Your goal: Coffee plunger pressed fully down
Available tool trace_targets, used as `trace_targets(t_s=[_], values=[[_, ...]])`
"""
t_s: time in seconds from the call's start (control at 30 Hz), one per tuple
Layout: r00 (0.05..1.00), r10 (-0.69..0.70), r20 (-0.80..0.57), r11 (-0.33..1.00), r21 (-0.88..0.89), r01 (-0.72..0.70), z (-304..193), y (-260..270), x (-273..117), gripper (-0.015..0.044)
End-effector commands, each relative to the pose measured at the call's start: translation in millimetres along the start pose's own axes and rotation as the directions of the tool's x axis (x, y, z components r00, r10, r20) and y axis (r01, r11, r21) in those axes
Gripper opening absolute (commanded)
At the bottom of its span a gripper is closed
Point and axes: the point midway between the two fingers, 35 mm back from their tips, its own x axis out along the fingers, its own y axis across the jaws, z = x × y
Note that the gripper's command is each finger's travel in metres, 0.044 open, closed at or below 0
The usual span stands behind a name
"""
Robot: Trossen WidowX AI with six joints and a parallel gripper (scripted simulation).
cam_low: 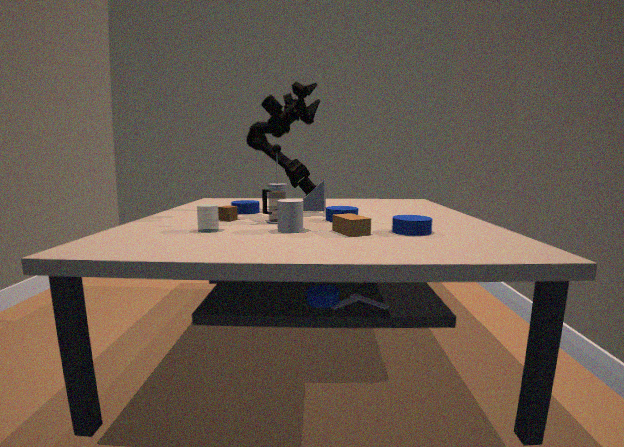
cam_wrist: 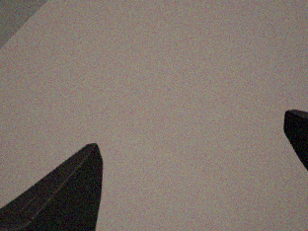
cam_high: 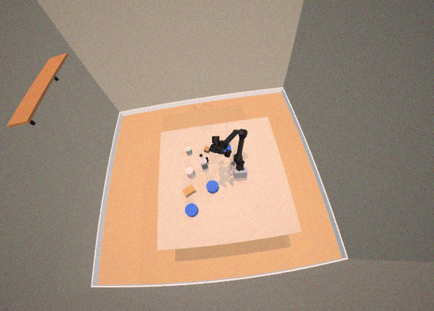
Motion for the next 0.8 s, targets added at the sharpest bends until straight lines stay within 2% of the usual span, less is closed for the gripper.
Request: trace_targets(t_s=[0.0,0.1,0.17,0.3,0.4,0.53,0.67,0.77], values=[[1.000,-0.012,-0.008,1.000,0.010,0.012,-1,-2,0,0.0426],[0.990,-0.113,-0.083,0.989,0.088,0.120,-14,-19,3,0.0440],[0.957,-0.222,-0.187,0.953,0.165,0.254,-30,-38,3,0.0440],[0.792,-0.410,-0.453,0.791,0.256,0.556,-72,-70,-9,0.0440],[0.598,-0.481,-0.641,0.624,0.229,0.747,-101,-82,-29,0.0440],[0.268,-0.499,-0.824,0.392,0.060,0.918,-128,-86,-67,0.0440],[-0.085,-0.463,-0.882,0.198,-0.197,0.960,-135,-80,-109,0.0440],[-0.347,-0.425,-0.836,0.081,-0.417,0.905,-126,-73,-141,0.0440]])
